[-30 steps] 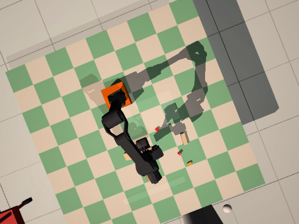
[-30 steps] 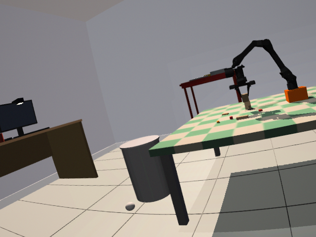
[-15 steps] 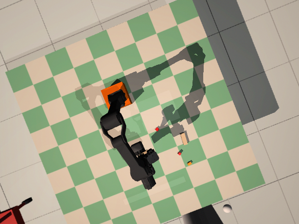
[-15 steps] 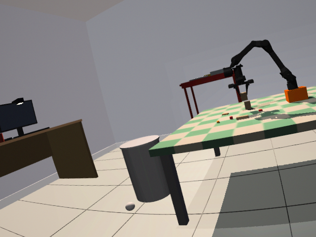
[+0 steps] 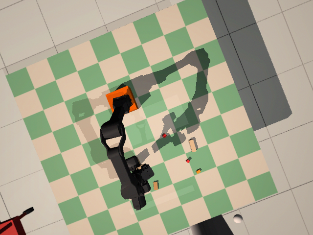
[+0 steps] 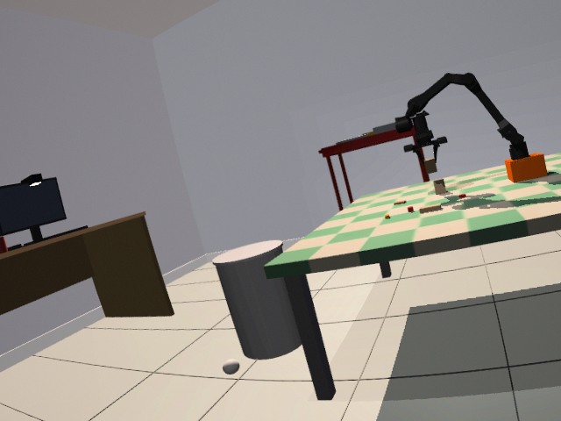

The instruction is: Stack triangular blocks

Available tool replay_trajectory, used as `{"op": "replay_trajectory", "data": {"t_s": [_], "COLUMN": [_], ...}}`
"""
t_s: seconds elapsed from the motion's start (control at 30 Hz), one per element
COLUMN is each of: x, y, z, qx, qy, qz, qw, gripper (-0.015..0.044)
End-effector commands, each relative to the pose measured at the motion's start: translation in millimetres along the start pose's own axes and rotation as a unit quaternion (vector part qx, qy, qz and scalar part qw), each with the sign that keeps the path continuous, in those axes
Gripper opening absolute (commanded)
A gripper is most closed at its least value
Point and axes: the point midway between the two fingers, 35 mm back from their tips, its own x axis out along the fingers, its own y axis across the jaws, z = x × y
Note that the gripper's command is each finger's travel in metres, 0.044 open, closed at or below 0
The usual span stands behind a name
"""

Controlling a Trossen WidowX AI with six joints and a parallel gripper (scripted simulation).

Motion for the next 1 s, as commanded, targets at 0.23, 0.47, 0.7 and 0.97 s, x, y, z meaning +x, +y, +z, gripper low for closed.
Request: {"op": "replay_trajectory", "data": {"t_s": [0.23, 0.47, 0.7, 0.97], "x": [-17.7, -27.1, -31.8, -4.5], "y": [3.8, 12.8, 19.3, 16.9], "z": [-54.9, -86.0, -99.5, -89.7], "qx": [-0.001, -0.001, -0.002, -0.002], "qy": [0.001, 0.003, 0.004, 0.003], "qz": [-0.004, -0.004, -0.004, -0.004], "qw": [1.0, 1.0, 1.0, 1.0], "gripper": [0.0, 0.0, 0.0, 0.0]}}
